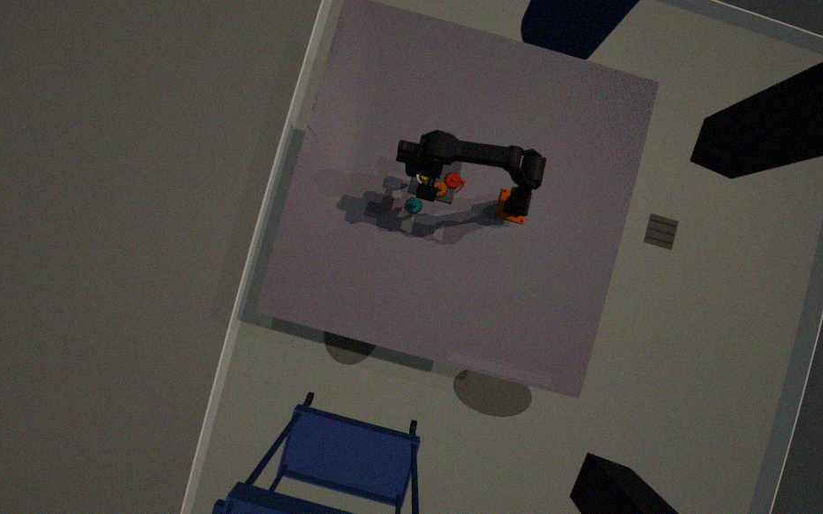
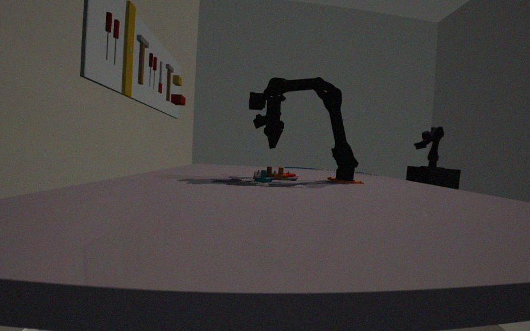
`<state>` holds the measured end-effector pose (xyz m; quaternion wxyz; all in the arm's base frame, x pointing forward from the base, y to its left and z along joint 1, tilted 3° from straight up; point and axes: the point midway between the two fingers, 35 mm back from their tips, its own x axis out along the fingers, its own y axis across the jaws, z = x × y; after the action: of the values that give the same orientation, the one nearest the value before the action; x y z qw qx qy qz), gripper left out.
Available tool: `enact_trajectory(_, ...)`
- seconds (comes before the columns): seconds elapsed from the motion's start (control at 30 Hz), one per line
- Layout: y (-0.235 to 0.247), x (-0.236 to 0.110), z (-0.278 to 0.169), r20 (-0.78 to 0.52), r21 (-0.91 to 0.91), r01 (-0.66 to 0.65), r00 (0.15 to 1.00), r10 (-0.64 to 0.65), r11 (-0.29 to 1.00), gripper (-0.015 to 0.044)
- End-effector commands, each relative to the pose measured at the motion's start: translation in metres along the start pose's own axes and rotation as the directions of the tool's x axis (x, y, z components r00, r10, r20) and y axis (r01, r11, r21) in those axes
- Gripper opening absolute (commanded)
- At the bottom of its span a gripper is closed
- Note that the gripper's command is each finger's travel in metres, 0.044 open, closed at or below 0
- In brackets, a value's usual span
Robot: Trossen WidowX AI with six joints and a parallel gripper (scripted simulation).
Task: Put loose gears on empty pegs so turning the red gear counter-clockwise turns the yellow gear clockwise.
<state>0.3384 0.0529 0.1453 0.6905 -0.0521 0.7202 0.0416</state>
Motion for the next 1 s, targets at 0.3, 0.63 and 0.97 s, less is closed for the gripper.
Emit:
enact_trajectory(0.3,0.178,-0.033,-0.074,0.006,-0.011,-0.016,1.000,0.016,1.000,0.0440)
enact_trajectory(0.63,0.229,-0.044,-0.129,-0.003,-0.012,-0.019,1.000,0.019,1.000,0.0440)
enact_trajectory(0.97,0.229,-0.044,-0.129,-0.003,-0.012,-0.019,1.000,0.019,1.000,0.0440)
